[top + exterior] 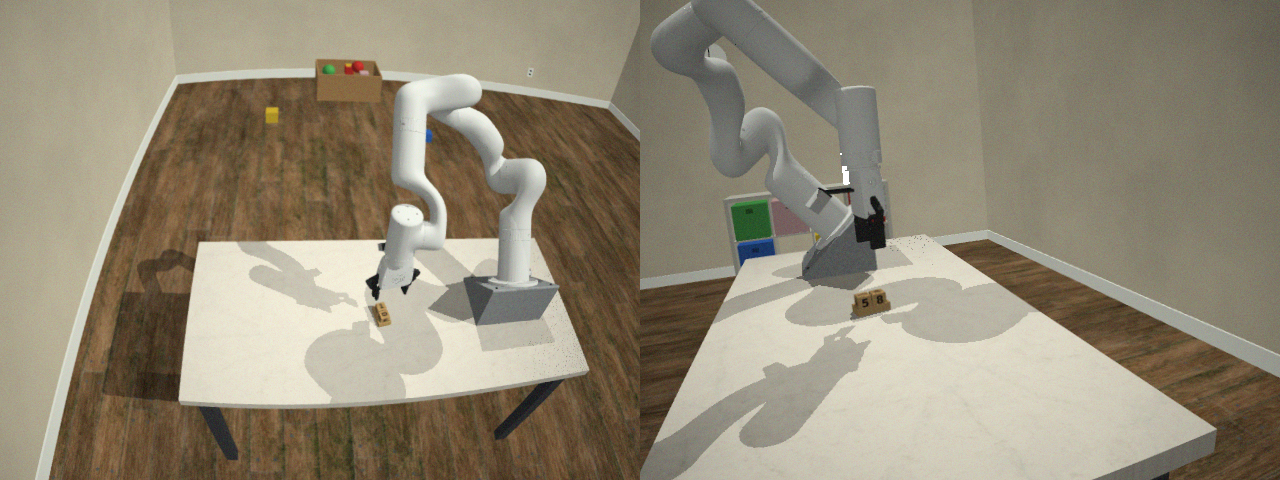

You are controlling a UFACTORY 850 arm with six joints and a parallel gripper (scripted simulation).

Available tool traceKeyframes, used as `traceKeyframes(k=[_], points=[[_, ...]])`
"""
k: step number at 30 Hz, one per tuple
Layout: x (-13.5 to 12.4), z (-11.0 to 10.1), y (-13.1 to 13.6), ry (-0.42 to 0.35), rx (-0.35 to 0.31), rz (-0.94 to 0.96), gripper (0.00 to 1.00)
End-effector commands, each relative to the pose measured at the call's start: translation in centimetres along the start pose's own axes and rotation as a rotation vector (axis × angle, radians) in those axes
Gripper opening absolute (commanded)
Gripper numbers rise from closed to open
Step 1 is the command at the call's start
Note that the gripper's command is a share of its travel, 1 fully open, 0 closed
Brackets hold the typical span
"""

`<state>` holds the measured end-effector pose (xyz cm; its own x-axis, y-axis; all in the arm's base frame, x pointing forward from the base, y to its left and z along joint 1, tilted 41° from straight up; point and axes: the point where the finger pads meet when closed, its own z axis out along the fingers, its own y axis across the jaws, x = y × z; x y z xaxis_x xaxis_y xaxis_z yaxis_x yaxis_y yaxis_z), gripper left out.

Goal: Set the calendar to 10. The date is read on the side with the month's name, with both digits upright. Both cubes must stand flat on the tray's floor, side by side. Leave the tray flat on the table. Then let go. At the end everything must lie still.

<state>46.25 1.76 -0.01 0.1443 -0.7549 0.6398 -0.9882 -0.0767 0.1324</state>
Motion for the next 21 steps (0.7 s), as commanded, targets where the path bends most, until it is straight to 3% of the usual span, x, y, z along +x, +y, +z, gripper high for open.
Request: traceKeyframes(k=[1,12,21], points=[[0.0,-1.5,-0.1,0.000,0.001,0.001,1.00],[0.0,-4.4,-0.1,0.000,0.001,0.001,1.00],[0.0,-4.7,-0.1,0.000,0.001,0.001,1.00]])
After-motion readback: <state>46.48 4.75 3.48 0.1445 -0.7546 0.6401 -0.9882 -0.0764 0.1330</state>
